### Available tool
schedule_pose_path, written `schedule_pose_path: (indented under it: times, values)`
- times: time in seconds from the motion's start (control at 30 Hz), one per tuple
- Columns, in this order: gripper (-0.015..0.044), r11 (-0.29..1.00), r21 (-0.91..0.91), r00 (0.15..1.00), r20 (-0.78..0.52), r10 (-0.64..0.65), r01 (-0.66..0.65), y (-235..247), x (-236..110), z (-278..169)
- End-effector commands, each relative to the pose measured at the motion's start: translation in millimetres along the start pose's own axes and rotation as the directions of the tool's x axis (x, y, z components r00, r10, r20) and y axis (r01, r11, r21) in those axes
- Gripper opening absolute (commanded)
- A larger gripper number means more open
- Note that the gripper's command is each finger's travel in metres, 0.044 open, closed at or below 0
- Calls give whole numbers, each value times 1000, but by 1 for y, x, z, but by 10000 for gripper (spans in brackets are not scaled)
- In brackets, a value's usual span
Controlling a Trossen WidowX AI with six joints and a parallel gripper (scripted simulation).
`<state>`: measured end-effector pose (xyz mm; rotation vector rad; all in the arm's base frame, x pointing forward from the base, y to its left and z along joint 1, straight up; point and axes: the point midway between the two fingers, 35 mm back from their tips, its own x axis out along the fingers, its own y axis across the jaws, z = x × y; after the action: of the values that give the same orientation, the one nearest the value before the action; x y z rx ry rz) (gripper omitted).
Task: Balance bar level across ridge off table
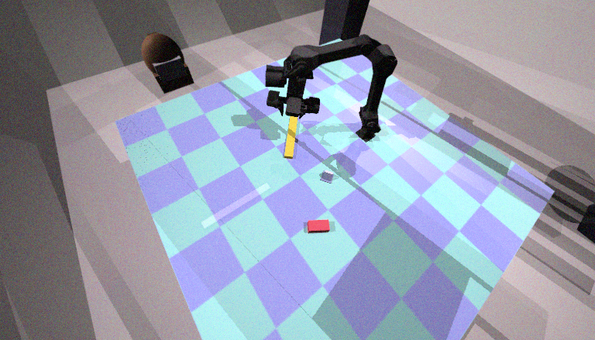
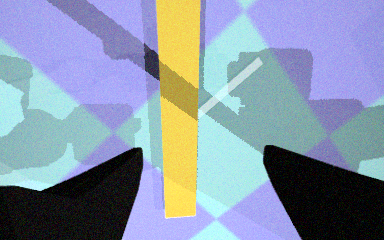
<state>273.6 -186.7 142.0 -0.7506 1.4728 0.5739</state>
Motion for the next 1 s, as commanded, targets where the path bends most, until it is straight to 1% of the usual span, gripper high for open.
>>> schedule_pose_path:
  times: [0.0,0.23,0.5,0.73,0.97]
  values:
    - [315,998,8,996,55,68,-69,7,20,29]
    - [315,997,8,996,57,71,-72,7,25,30]
    - [315,997,8,996,57,71,-72,10,65,32]
    - [315,997,8,996,57,71,-72,10,68,32]
    - [315,997,8,996,57,71,-72,11,78,33]
